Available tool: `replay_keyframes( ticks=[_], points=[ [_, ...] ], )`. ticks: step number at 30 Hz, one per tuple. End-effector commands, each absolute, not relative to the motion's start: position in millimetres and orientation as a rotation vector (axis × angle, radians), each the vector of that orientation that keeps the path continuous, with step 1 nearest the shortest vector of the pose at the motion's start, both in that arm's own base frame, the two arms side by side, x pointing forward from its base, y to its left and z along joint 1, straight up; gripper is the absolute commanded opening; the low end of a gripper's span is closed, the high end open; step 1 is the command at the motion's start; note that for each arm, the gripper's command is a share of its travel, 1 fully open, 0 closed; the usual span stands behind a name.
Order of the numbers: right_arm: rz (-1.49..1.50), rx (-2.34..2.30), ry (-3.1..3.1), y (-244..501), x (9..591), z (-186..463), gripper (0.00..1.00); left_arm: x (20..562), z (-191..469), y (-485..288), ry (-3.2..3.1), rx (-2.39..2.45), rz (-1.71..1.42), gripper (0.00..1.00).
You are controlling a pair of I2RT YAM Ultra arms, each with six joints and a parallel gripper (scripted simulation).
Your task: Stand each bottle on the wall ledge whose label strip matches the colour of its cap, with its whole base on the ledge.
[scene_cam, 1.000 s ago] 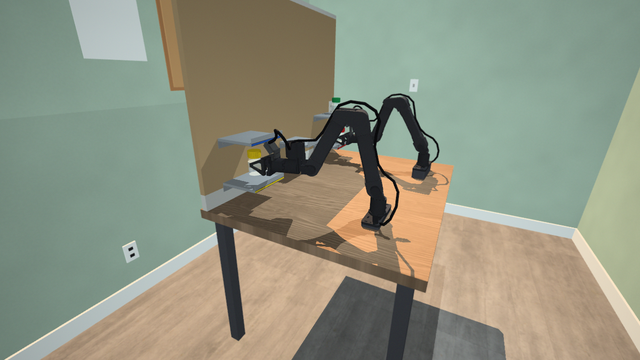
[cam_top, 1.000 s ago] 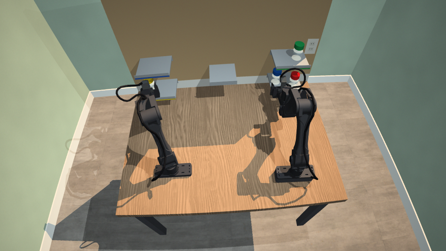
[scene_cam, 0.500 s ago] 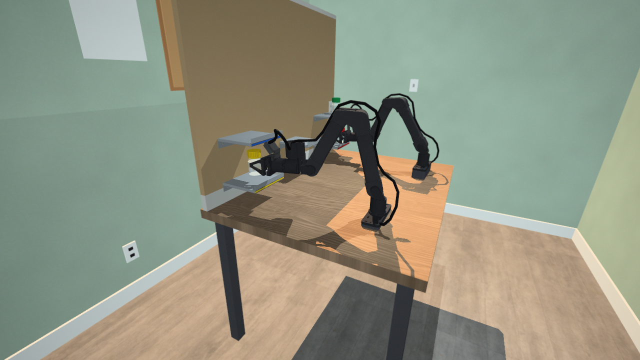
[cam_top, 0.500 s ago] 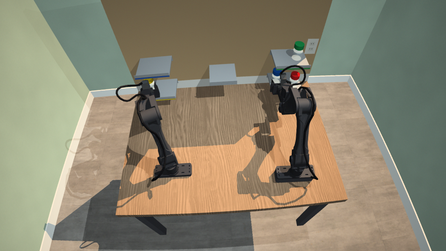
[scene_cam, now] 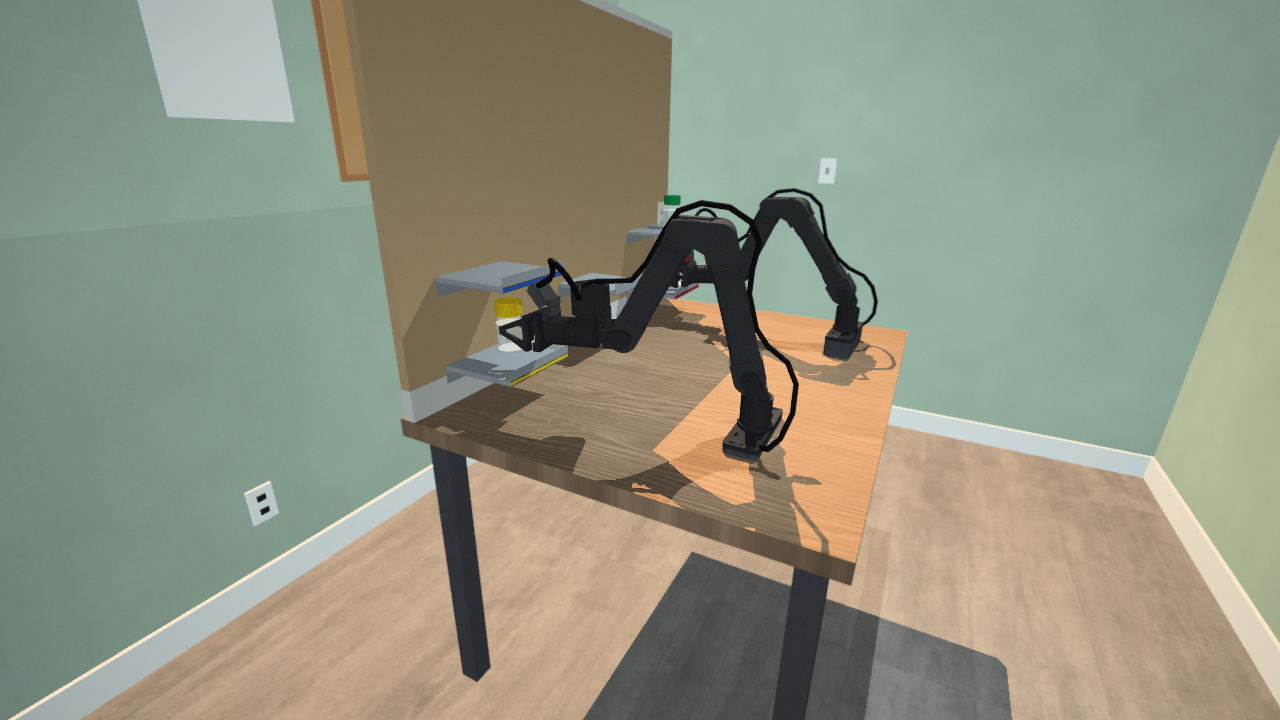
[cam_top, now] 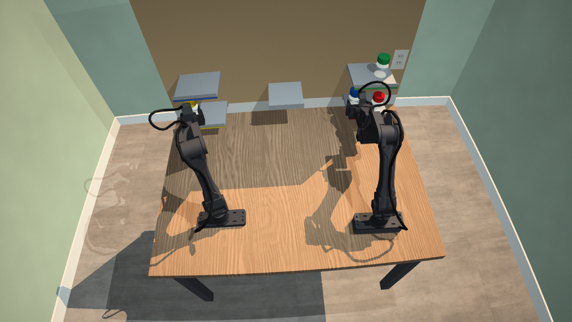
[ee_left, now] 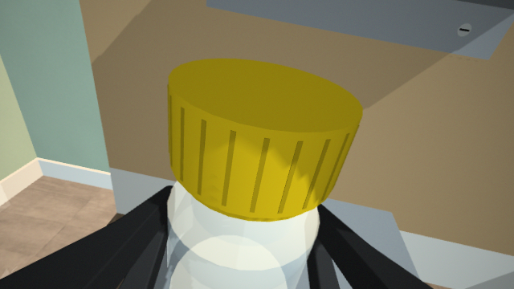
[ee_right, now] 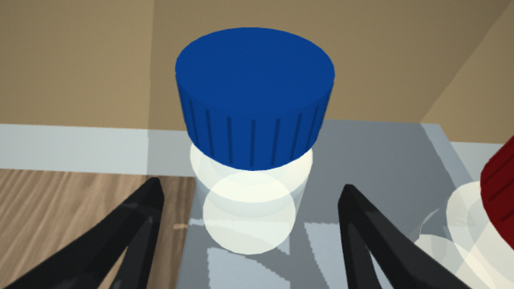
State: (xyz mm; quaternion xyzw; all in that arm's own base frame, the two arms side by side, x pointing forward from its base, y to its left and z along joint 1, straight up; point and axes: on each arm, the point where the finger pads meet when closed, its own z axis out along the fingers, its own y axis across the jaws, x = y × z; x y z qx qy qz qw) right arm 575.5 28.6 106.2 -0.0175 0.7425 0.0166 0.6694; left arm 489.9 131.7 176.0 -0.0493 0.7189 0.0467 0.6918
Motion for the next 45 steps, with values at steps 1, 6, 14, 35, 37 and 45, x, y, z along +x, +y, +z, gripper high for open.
replay_keyframes(
  ticks=[1,6,14,35,37,45],
  points=[
    [0.034,-0.043,1.670,27,585,110,0.81,498,212,131,1.508,-0.083,0.121,0.52],
    [0.034,-0.043,1.670,27,590,109,0.81,497,216,132,1.491,-0.082,0.127,0.52],
    [0.034,-0.043,1.670,28,598,109,0.81,496,201,131,1.462,-0.077,0.131,0.52],
    [0.033,-0.041,1.647,28,598,117,0.57,497,166,128,1.494,-0.080,0.119,0.52],
    [0.033,-0.041,1.647,28,598,117,0.57,497,166,128,1.494,-0.080,0.119,0.52],
    [0.034,-0.041,1.653,29,595,115,0.47,497,166,128,1.494,-0.080,0.119,0.52]
  ],
)
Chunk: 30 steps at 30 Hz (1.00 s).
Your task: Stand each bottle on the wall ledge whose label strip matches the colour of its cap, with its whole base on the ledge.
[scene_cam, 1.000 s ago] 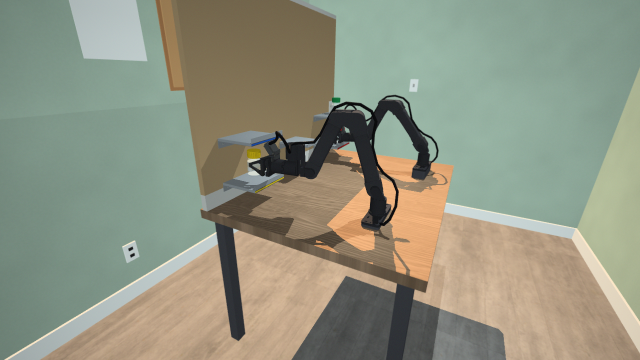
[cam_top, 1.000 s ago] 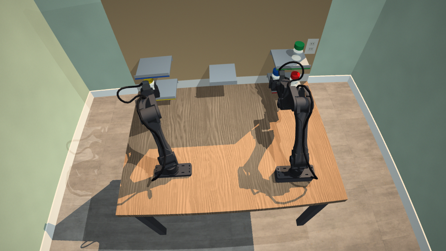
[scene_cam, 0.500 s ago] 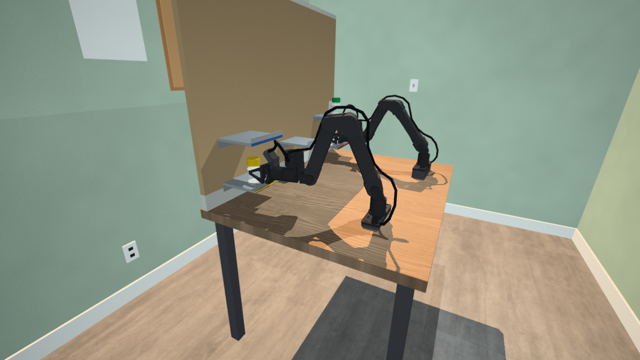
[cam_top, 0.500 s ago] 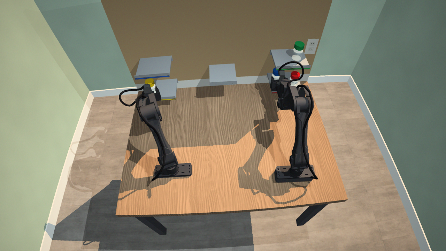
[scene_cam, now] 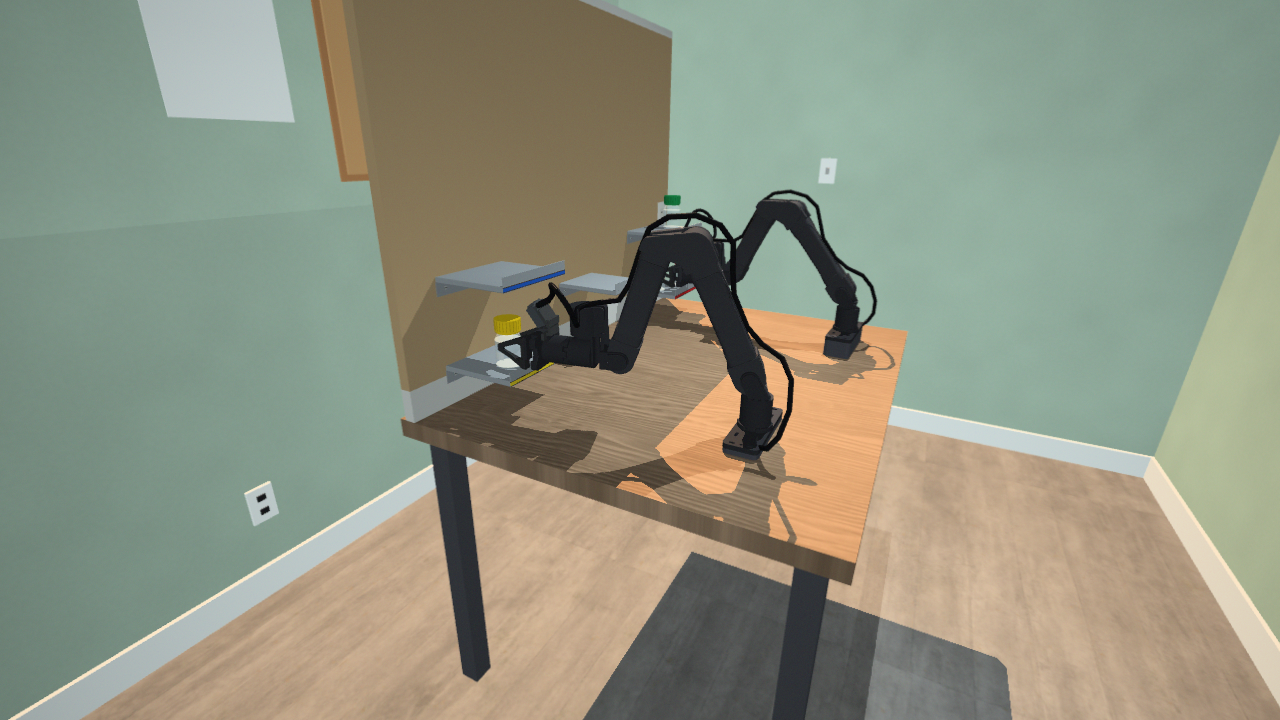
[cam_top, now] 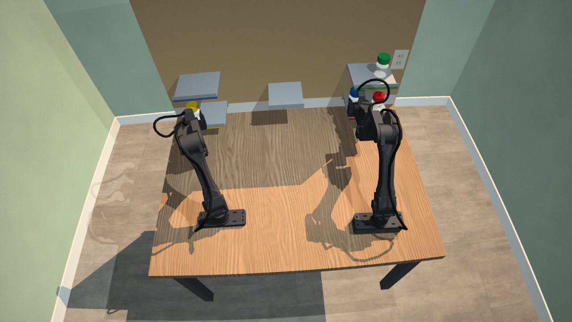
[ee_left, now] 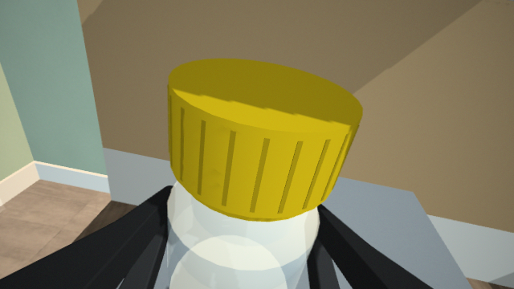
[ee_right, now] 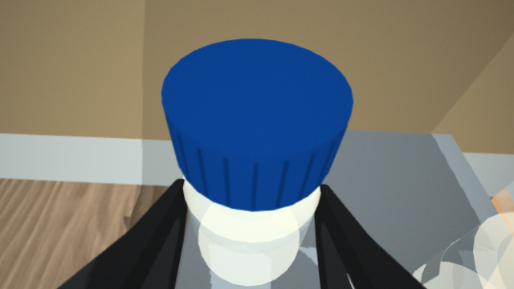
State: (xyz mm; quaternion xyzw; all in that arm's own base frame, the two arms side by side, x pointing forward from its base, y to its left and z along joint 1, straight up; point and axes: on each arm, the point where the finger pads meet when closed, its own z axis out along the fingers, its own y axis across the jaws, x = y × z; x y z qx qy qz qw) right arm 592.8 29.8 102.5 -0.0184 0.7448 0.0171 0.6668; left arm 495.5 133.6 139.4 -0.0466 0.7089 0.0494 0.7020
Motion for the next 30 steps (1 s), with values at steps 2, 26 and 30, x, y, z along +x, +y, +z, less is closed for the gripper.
replay_keyframes(
  ticks=[2,26,30],
  points=[
    [0.034,-0.041,1.653,29,595,115,0.47,497,166,128,1.494,-0.080,0.119,0.52],
    [0.023,-0.034,1.804,25,569,67,0.50,478,164,128,1.490,-0.094,0.123,0.72],
    [0.028,-0.037,1.788,26,560,73,0.50,468,164,127,1.491,-0.093,0.114,0.72]
  ],
)
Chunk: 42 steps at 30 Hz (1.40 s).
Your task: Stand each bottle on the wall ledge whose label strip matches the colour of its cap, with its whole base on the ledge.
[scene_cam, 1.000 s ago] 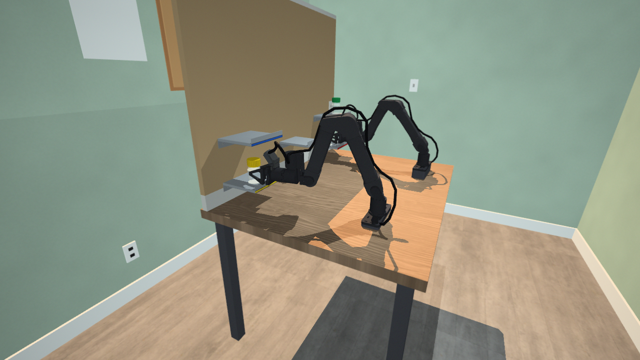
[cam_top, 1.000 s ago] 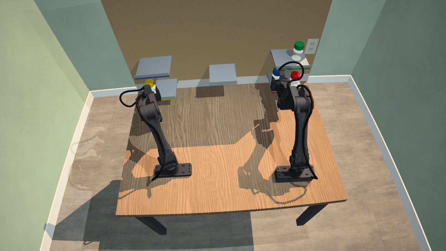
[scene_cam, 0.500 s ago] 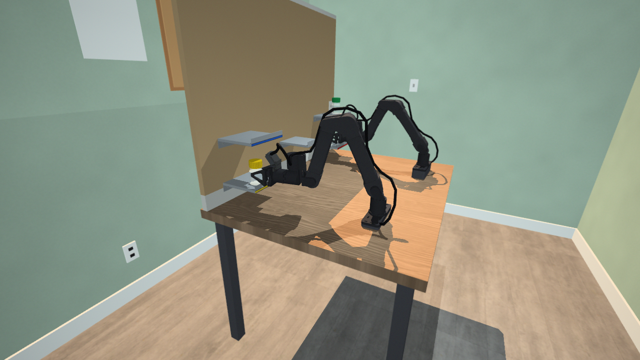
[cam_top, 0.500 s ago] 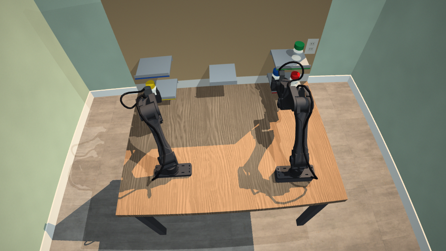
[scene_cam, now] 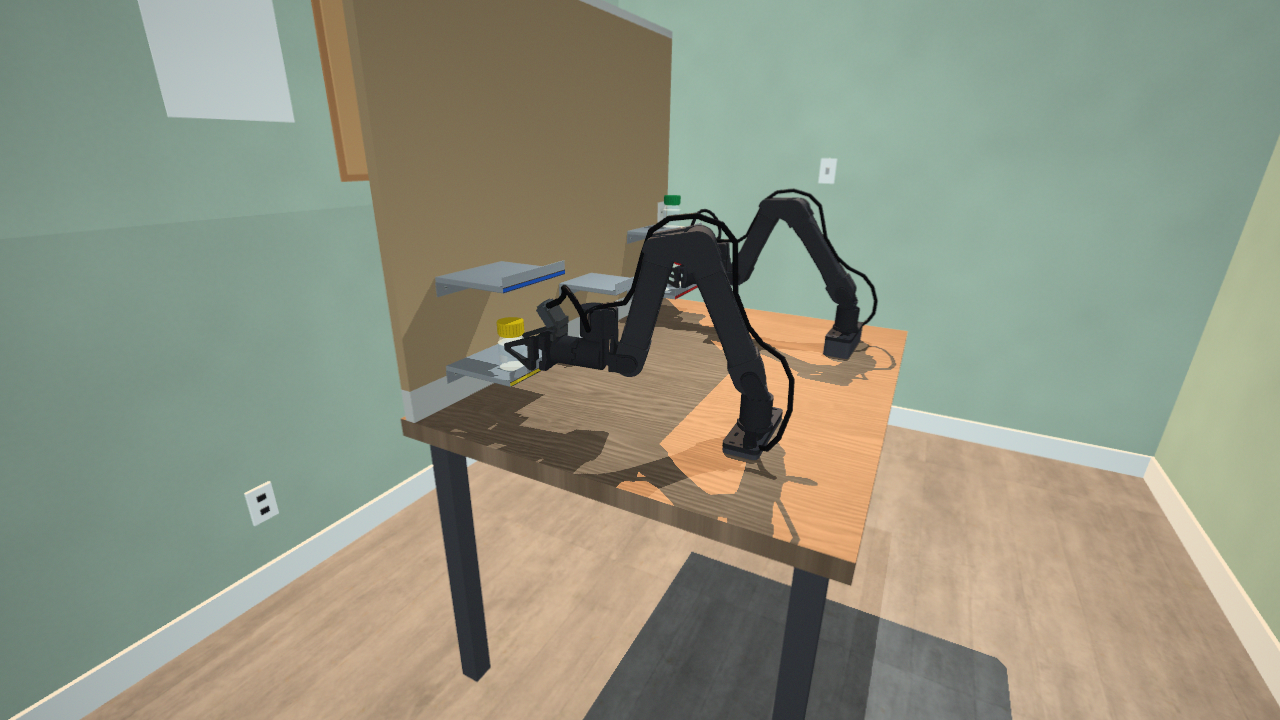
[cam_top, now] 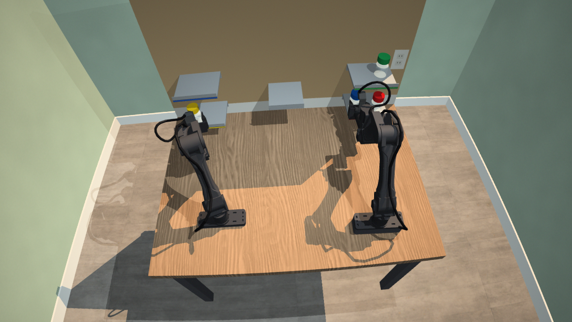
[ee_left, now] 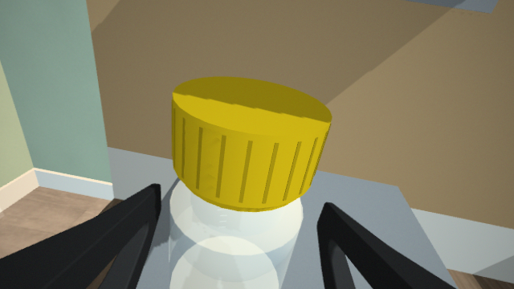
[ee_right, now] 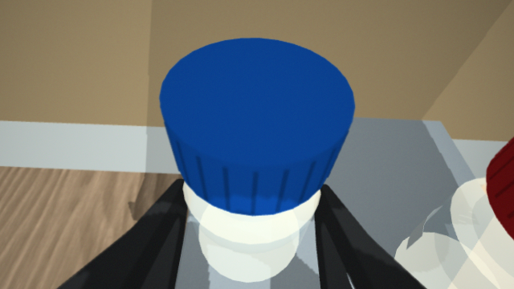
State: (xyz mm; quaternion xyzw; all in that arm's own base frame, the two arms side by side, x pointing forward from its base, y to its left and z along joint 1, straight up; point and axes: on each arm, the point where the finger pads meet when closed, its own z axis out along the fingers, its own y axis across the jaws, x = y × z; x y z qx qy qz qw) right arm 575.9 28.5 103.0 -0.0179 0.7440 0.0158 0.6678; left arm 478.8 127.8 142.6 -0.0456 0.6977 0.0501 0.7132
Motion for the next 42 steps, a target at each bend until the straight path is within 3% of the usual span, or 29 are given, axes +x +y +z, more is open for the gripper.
replay_keyframes(
  ticks=[1,14,18,23,25,26,33,42],
  points=[
    [0.032,-0.041,1.789,27,558,72,0.50,466,164,127,1.491,-0.091,0.117,0.72],
    [0.040,-0.046,1.754,28,545,81,0.50,404,162,122,1.493,-0.092,0.115,0.72],
    [0.038,-0.041,1.655,27,544,113,0.50,379,161,118,1.496,-0.086,0.120,0.72],
    [0.038,-0.041,1.662,27,544,112,0.50,386,156,118,1.512,-0.083,0.122,0.72],
    [0.037,-0.041,1.662,27,544,112,0.50,385,151,120,1.537,-0.092,0.123,0.95],
    [0.037,-0.041,1.662,27,544,112,0.50,386,148,118,1.551,-0.088,0.113,1.00],
    [0.037,-0.041,1.662,27,544,112,0.50,382,138,117,1.653,-0.103,0.094,1.00],
    [0.037,-0.041,1.662,27,544,112,0.50,370,184,116,1.761,-0.091,0.094,1.00]
  ],
)
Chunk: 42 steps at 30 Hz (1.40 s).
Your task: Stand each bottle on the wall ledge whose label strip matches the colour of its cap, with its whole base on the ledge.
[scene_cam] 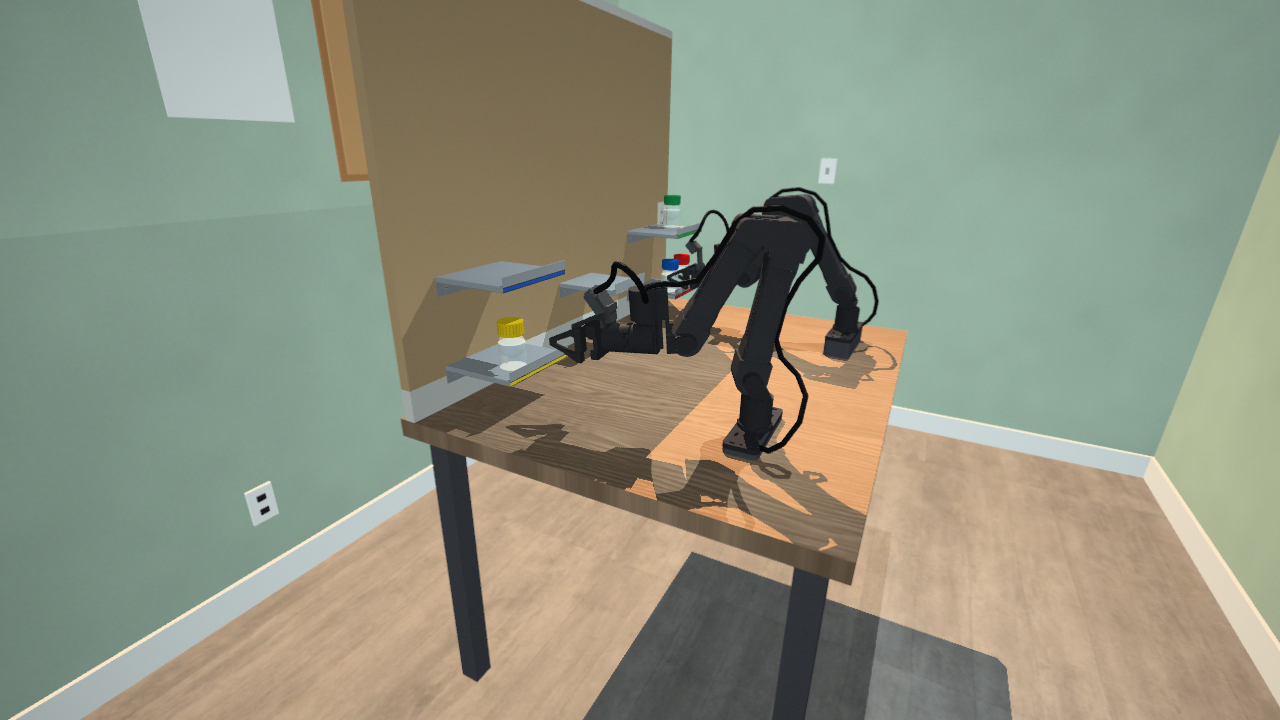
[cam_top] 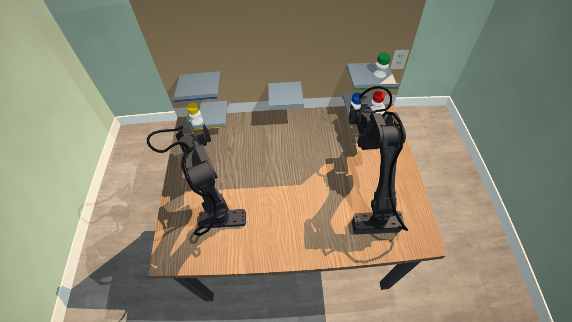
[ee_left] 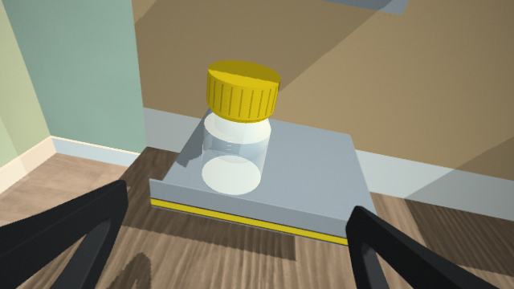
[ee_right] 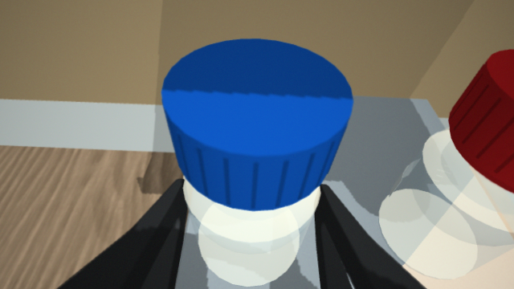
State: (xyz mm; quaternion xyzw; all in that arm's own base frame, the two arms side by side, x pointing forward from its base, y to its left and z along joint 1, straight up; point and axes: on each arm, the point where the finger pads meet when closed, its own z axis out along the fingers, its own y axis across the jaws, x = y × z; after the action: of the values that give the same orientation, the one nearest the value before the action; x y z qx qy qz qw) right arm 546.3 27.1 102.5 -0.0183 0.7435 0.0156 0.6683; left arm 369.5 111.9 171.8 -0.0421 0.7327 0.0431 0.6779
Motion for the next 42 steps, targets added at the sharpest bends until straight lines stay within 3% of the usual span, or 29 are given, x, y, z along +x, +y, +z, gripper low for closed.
replay_keyframes(
  ticks=[1,22,32,42],
  points=[
    [0.037,-0.041,1.662,27,544,112,0.50,368,194,115,1.763,-0.086,0.098,1.00],
    [0.037,-0.041,1.662,27,544,112,0.50,336,319,113,1.886,-0.039,0.135,1.00],
    [0.037,-0.041,1.662,27,544,112,0.50,325,439,112,1.763,0.019,0.219,1.00],
    [0.037,-0.041,1.662,27,544,112,0.50,325,451,114,1.735,0.021,0.237,1.00]
  ],
)
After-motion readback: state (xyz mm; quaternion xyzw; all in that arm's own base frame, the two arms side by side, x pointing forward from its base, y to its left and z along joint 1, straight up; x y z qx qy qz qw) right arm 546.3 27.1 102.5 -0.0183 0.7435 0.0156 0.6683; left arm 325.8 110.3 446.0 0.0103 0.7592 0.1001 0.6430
